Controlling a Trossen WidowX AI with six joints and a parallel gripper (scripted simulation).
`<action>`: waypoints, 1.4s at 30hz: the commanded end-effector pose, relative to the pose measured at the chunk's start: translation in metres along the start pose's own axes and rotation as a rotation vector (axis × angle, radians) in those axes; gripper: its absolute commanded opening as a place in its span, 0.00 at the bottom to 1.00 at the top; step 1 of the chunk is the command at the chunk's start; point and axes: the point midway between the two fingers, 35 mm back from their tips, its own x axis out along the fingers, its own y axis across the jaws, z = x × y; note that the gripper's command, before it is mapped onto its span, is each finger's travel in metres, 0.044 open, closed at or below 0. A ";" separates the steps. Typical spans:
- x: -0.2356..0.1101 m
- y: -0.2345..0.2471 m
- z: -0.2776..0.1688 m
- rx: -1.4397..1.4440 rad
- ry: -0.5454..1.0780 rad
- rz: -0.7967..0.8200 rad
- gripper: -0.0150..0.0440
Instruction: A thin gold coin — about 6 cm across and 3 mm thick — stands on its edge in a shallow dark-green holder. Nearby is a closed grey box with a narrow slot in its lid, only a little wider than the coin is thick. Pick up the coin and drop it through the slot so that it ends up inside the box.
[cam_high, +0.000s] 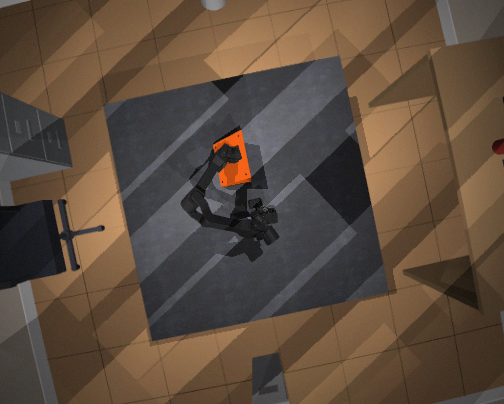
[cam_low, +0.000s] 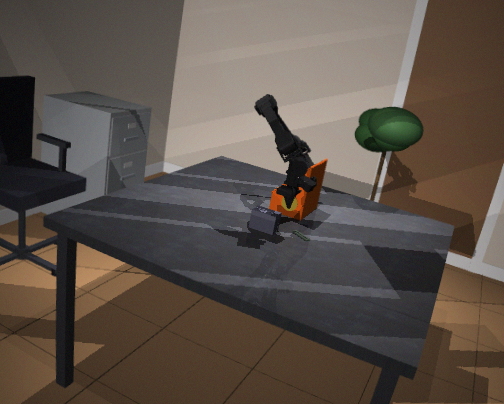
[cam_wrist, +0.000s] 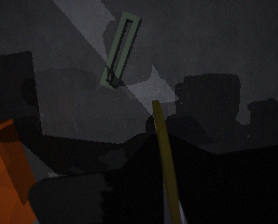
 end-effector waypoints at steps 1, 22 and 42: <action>-0.002 -0.006 -0.012 -0.001 0.002 -0.008 0.25; -0.001 -0.017 -0.064 -0.005 0.015 -0.007 0.25; 0.001 -0.016 -0.070 -0.003 0.016 -0.001 0.25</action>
